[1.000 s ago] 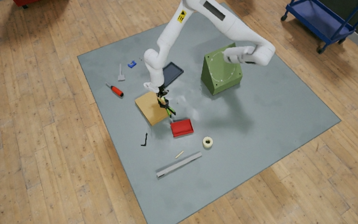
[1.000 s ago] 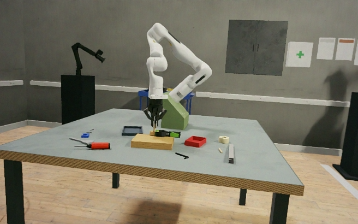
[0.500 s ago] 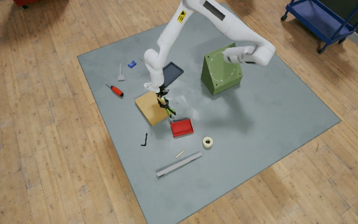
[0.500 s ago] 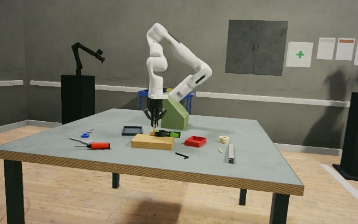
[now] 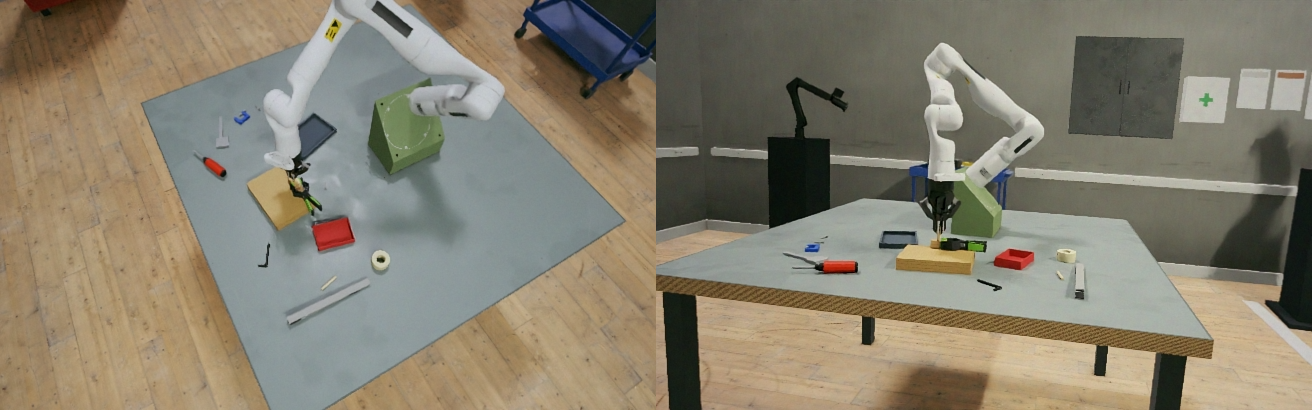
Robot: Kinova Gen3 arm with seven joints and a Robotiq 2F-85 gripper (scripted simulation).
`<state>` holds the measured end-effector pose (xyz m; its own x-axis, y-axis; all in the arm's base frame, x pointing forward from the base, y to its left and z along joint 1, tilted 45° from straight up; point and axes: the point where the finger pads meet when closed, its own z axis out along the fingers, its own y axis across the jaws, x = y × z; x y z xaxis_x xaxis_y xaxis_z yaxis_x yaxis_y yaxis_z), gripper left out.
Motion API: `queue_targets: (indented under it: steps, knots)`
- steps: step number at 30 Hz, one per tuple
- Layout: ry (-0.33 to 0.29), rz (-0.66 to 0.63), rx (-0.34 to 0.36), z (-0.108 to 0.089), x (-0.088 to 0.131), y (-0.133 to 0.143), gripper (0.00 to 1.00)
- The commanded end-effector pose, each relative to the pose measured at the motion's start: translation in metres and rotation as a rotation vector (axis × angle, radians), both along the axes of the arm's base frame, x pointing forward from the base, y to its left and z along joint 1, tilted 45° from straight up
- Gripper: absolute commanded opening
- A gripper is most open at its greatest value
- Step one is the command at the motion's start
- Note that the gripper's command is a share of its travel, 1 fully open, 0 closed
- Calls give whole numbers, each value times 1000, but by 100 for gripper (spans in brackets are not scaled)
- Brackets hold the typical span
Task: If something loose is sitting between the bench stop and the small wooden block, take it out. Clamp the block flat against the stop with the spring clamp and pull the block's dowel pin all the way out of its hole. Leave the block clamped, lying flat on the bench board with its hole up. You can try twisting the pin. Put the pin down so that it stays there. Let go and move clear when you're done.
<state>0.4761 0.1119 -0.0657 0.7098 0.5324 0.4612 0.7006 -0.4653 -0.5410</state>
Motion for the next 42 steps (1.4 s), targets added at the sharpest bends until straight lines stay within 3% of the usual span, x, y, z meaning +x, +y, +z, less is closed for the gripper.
queue_targets:
  steps: [1, 30, 42]
  knots:
    - [-12, 10, 1, 1, 1, -1, 10]
    - [-77, 74, 7, 1, 1, -1, 10]
    - [-54, 51, 5, 1, 1, -1, 10]
